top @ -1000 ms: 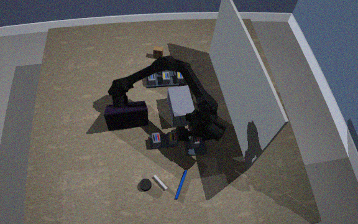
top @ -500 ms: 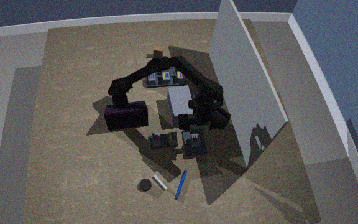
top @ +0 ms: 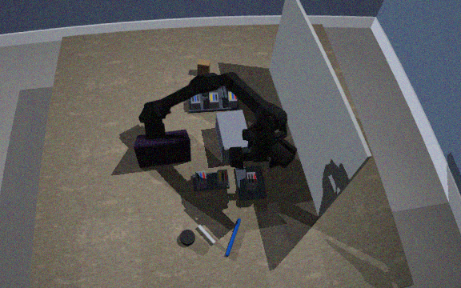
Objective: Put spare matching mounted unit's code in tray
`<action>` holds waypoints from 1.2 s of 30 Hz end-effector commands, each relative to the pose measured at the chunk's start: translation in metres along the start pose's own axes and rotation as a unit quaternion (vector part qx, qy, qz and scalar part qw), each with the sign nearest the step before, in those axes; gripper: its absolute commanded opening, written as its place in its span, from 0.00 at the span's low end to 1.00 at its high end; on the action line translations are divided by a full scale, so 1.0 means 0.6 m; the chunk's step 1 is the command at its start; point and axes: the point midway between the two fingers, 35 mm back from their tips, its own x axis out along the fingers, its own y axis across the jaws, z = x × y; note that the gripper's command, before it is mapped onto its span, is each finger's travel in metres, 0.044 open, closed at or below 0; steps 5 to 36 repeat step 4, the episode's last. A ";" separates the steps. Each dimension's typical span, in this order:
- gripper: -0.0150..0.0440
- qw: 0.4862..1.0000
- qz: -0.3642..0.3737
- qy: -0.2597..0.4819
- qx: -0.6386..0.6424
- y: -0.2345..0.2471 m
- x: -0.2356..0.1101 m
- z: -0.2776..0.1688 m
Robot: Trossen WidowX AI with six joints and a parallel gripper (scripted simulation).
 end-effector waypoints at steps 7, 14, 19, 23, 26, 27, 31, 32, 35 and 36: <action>1.00 1.000 -0.001 0.000 0.001 -0.001 0.001 0.000; 1.00 1.000 -0.001 0.000 0.001 -0.001 0.001 0.000; 1.00 1.000 -0.001 0.000 0.001 -0.001 0.001 0.000; 1.00 1.000 -0.001 0.000 0.001 -0.001 0.001 0.000; 1.00 1.000 -0.001 0.000 0.001 -0.001 0.001 0.000; 1.00 1.000 -0.001 0.000 0.001 -0.001 0.001 0.000; 1.00 1.000 -0.001 0.000 0.001 -0.001 0.001 0.000; 1.00 1.000 -0.001 0.000 0.001 -0.001 0.001 0.000; 1.00 1.000 -0.001 0.000 0.001 -0.001 0.001 0.000; 1.00 1.000 -0.001 0.000 0.001 -0.001 0.001 0.000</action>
